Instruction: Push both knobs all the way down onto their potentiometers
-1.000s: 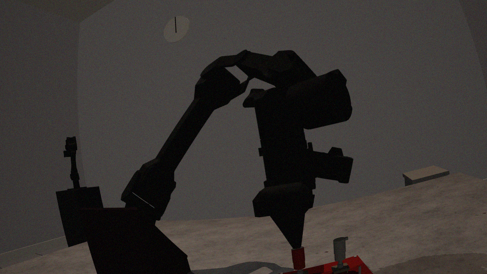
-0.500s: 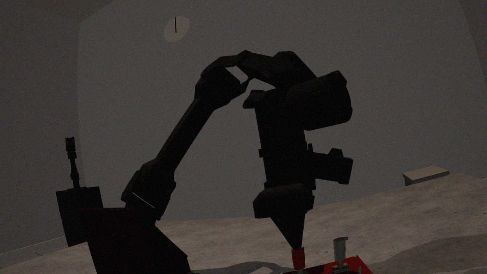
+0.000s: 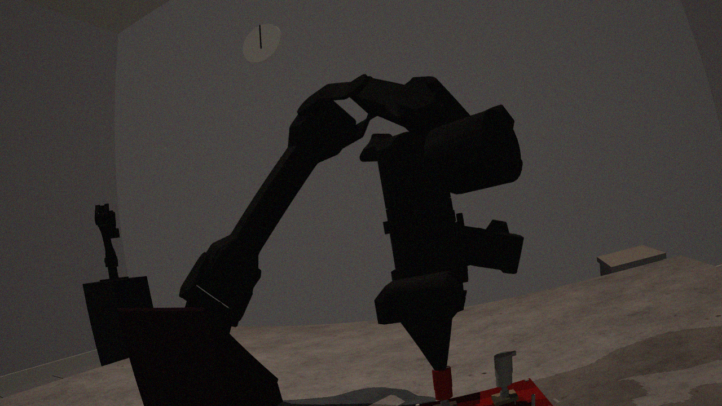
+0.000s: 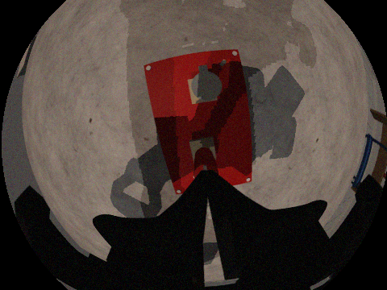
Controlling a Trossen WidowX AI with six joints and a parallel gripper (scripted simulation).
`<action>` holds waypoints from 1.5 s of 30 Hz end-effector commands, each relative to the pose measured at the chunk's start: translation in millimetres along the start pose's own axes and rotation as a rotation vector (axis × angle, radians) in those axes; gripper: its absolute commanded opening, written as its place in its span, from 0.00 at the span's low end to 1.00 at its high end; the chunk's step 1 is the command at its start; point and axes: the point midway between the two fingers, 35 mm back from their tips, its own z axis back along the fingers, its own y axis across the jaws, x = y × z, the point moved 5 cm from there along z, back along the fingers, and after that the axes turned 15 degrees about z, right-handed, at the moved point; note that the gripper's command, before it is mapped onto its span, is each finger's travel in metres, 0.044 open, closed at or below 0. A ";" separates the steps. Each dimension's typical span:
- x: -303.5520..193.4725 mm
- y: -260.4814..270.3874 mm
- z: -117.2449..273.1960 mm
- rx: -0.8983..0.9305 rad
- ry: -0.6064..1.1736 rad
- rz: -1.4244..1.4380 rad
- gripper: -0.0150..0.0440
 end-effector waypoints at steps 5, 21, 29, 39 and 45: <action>0.5 0.1 -1.2 0.003 -0.003 -0.004 0.25; 0.5 0.1 -3.2 0.003 -0.003 -0.004 0.25; 0.6 0.1 -5.2 0.003 -0.003 -0.004 0.25; 0.6 0.2 -6.3 0.003 -0.003 -0.004 0.25; 0.6 0.2 -7.2 0.003 -0.003 -0.004 0.25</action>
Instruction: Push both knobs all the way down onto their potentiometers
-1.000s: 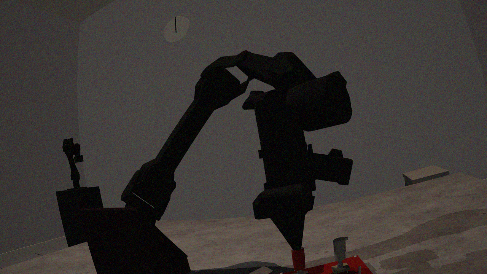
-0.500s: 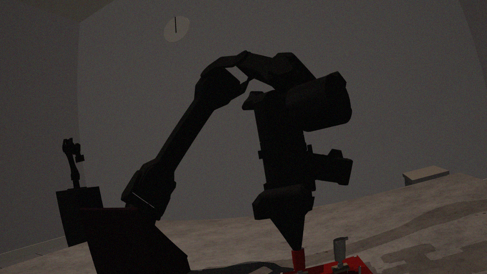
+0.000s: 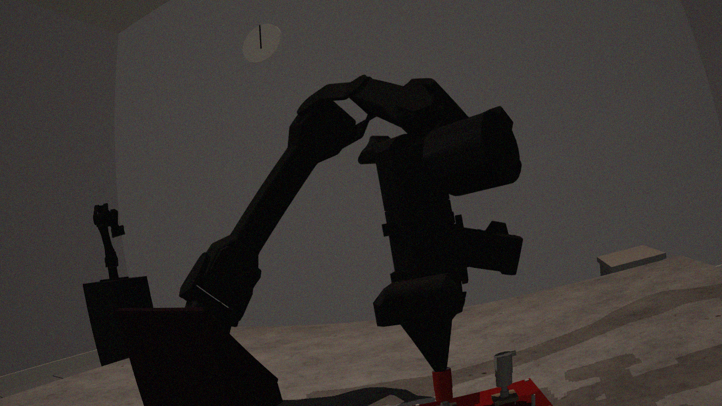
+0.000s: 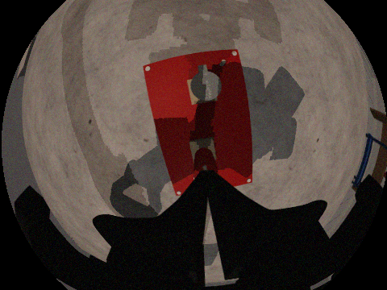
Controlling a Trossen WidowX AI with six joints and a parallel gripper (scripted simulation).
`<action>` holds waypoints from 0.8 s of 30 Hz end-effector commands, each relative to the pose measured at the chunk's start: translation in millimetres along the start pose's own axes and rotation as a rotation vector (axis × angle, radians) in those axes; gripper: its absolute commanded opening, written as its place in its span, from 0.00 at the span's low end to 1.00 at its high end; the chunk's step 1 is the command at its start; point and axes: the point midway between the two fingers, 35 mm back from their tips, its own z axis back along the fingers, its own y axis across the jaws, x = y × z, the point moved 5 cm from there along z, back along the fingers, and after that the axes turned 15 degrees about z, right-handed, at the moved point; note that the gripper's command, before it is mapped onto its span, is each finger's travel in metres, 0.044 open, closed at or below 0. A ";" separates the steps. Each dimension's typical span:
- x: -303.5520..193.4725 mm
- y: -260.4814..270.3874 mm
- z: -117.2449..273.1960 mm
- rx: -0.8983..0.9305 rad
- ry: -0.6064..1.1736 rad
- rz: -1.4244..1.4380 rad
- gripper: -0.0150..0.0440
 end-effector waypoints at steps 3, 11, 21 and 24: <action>2.0 0.6 -4.6 0.003 0.002 0.004 0.25; 1.9 0.6 -6.6 0.003 0.002 0.004 0.25; 1.9 0.6 -6.6 0.003 0.002 0.004 0.25; 1.9 0.6 -7.7 0.003 0.002 0.004 0.25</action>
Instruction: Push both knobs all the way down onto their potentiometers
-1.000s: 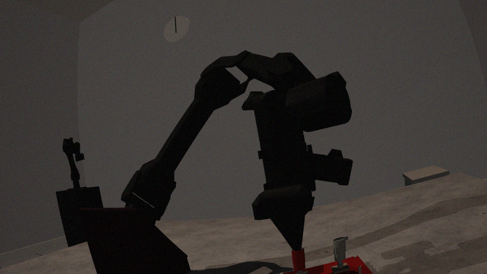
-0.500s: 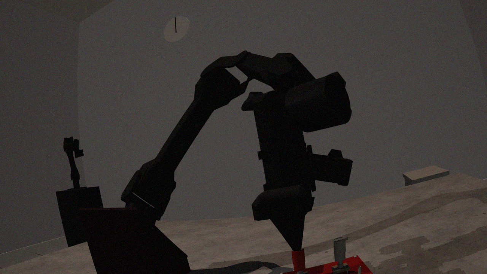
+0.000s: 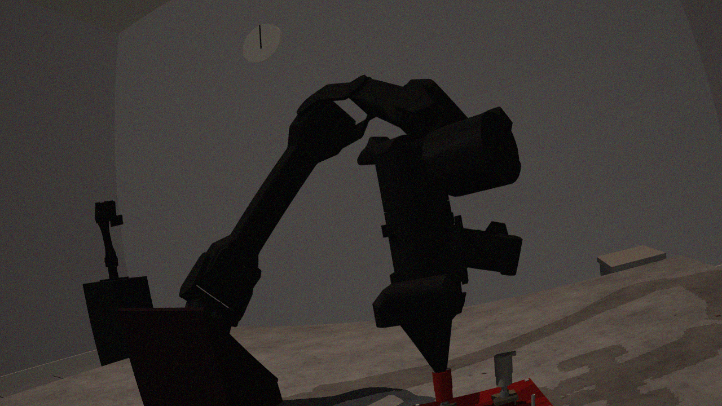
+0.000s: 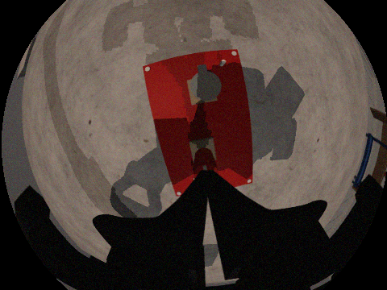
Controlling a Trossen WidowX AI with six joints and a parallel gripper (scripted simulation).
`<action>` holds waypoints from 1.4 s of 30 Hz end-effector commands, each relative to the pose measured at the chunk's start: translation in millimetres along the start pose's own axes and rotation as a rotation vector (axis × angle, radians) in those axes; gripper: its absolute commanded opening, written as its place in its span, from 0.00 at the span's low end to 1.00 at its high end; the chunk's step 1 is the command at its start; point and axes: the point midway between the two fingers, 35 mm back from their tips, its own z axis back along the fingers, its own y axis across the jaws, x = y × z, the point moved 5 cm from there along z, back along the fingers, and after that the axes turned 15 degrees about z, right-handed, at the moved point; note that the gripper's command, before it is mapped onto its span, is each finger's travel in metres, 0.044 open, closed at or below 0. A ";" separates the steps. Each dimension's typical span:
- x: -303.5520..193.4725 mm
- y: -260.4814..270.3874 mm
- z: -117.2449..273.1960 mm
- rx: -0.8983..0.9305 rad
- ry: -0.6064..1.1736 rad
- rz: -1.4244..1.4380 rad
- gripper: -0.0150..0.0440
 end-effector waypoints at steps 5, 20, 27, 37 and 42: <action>2.5 0.9 -7.5 0.002 0.005 0.009 0.25; 2.5 0.9 -9.6 0.002 0.005 0.009 0.25; 2.5 0.9 -9.6 0.002 0.005 0.009 0.25; 2.5 0.9 -11.6 0.002 0.005 0.009 0.25; 2.5 0.9 -11.6 0.002 0.005 0.009 0.25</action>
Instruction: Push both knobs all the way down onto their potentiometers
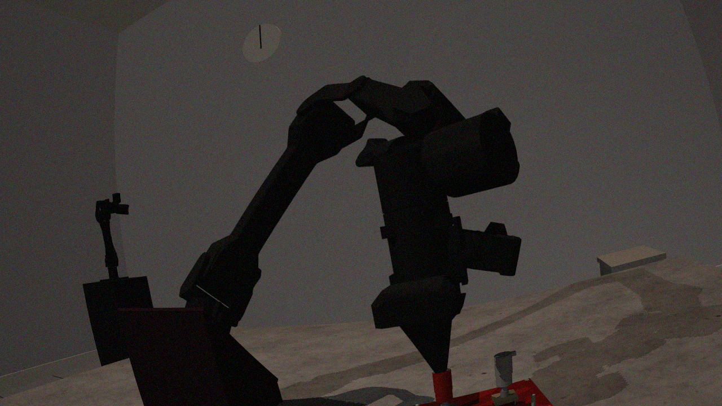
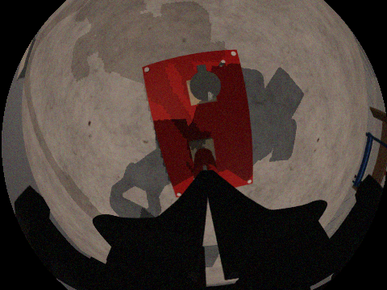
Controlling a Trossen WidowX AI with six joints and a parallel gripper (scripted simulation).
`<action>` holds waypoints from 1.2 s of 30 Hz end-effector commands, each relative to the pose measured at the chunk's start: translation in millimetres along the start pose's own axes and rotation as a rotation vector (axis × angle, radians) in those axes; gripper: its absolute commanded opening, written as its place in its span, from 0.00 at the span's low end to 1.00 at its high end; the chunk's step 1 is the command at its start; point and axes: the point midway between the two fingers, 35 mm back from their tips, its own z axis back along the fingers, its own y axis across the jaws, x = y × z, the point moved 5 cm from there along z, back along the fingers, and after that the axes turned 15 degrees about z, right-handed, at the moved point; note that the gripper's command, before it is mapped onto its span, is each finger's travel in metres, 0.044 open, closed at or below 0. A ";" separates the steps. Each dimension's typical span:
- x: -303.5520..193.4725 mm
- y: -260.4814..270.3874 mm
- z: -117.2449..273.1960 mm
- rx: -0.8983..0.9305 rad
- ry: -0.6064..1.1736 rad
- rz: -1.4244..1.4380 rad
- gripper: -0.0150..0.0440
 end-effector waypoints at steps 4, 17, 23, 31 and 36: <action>3.3 0.9 -12.0 0.006 0.011 0.015 0.25; 3.3 0.9 -12.9 0.006 0.011 0.015 0.25; 3.3 0.9 -14.3 0.006 0.011 0.015 0.25; 3.3 0.9 -14.5 0.007 0.011 0.015 0.25; 3.3 0.9 -16.3 0.007 0.011 0.015 0.25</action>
